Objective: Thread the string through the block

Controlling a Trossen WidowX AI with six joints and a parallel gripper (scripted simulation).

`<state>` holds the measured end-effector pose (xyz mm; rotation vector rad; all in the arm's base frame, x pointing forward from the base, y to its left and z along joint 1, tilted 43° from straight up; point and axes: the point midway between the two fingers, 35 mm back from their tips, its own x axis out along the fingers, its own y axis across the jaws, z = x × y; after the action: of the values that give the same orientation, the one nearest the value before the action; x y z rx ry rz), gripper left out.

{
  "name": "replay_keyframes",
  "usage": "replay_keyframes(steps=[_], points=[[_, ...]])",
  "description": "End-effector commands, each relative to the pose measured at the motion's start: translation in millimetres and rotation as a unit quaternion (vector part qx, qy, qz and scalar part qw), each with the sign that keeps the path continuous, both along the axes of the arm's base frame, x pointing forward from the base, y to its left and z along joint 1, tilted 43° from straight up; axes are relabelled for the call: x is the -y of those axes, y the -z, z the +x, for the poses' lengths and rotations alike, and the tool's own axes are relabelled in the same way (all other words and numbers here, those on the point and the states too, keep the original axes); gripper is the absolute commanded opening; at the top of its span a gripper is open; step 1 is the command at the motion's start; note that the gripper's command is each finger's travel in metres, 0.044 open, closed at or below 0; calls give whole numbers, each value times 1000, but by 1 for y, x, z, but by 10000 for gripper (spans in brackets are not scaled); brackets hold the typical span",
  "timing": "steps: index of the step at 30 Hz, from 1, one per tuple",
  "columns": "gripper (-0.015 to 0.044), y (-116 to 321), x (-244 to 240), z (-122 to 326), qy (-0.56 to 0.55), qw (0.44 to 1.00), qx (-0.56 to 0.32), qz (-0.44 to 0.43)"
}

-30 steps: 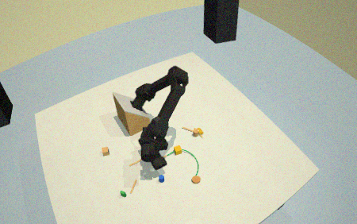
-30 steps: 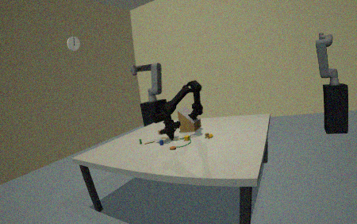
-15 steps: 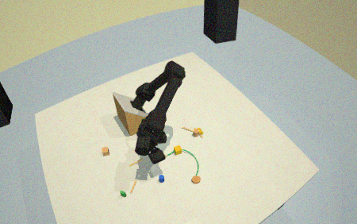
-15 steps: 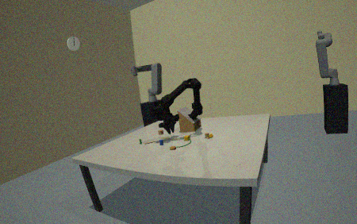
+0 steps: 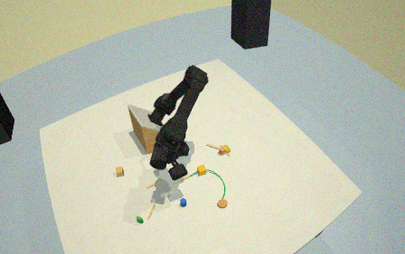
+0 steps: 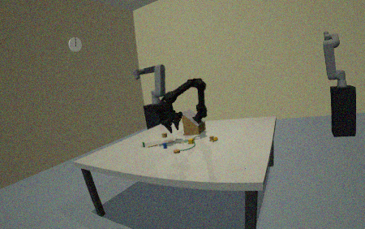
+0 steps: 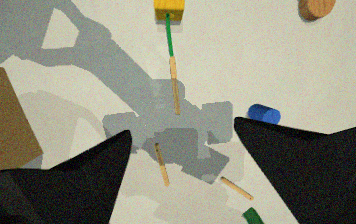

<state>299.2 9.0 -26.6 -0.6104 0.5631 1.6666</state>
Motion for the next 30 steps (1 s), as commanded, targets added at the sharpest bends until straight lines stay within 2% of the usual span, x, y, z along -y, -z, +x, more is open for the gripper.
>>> replay_keyframes(steps=[1, 30], points=[[440, -12, 12, 6, 1, 1000, 10, -5], [440, -9, 10, 5, 5, 1000, 7, -2]])
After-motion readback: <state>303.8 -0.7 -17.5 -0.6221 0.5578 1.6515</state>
